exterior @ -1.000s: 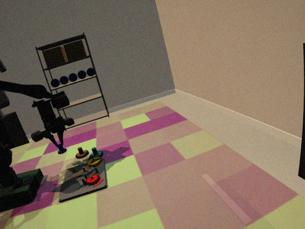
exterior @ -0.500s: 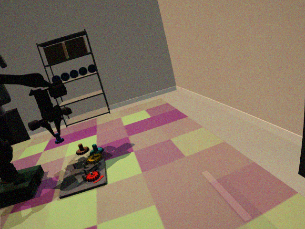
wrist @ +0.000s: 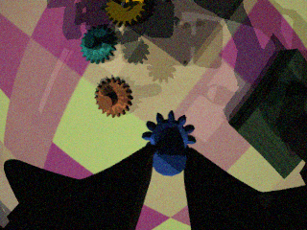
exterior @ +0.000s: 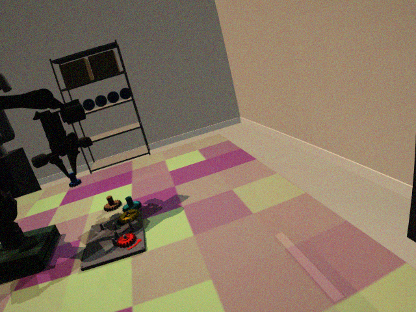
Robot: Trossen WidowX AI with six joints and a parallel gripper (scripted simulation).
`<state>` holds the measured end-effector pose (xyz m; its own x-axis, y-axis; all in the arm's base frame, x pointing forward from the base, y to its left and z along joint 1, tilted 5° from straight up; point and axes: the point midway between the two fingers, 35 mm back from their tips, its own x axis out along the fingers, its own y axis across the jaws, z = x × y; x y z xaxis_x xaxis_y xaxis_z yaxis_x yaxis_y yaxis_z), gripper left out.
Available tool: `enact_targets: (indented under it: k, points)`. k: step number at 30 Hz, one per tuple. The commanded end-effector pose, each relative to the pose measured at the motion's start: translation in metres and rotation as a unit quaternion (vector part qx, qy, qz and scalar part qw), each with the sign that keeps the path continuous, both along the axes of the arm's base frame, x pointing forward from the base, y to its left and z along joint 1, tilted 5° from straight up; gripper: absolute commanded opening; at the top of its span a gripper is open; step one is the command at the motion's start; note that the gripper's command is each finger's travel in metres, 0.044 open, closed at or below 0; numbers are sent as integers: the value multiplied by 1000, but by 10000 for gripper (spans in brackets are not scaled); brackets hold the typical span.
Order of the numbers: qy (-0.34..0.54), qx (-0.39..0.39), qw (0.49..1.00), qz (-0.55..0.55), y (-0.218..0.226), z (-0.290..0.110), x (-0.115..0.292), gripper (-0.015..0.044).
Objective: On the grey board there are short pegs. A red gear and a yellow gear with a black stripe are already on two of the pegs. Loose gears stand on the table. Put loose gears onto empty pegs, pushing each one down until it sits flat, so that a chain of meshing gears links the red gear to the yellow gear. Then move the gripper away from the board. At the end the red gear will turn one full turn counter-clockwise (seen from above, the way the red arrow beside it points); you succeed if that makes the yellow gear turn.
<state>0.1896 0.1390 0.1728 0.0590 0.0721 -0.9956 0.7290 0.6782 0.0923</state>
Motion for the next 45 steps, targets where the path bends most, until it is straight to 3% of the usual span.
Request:
enact_targets:
  k: [1, 45]
  points:
    - [-4, 4, 1000, -1, 0, 8, -1, 0]
    - [-11, -7, 1000, -5, -50, -25, 77, 0]
